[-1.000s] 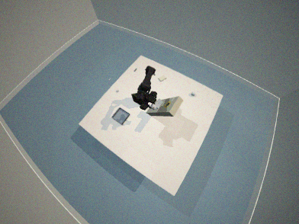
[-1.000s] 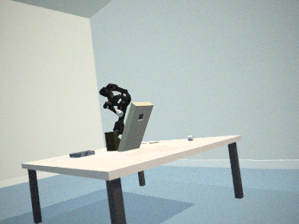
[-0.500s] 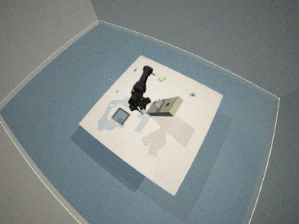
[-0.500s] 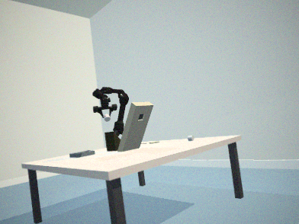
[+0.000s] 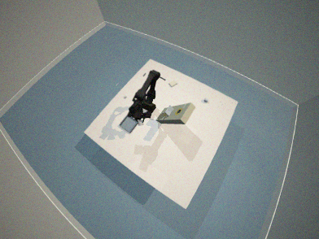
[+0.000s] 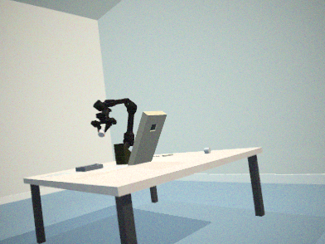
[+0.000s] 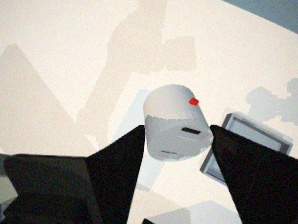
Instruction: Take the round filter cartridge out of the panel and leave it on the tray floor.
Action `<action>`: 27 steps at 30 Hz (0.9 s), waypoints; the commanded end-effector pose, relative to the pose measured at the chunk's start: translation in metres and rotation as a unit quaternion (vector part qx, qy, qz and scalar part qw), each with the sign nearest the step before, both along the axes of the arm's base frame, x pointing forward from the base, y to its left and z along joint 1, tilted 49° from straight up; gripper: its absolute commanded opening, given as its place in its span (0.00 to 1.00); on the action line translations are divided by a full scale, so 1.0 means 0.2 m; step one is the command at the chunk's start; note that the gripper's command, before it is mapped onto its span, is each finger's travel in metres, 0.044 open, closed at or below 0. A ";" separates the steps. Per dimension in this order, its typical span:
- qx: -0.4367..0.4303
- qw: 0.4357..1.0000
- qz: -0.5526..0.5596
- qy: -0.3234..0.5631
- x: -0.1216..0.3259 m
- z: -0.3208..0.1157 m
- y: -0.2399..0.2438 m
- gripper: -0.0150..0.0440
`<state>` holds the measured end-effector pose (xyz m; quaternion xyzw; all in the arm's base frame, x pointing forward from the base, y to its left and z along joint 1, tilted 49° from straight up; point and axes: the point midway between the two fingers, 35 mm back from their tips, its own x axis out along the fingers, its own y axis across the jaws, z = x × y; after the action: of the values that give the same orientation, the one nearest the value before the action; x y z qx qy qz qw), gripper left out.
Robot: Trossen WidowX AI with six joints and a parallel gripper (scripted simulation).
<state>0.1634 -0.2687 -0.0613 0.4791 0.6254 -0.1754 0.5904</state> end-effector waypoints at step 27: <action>-0.054 0.949 -0.211 0.230 -0.90 -0.52 0.22 0.25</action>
<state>0.0000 -0.2351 -0.1591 0.5116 0.6218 -0.4104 0.4281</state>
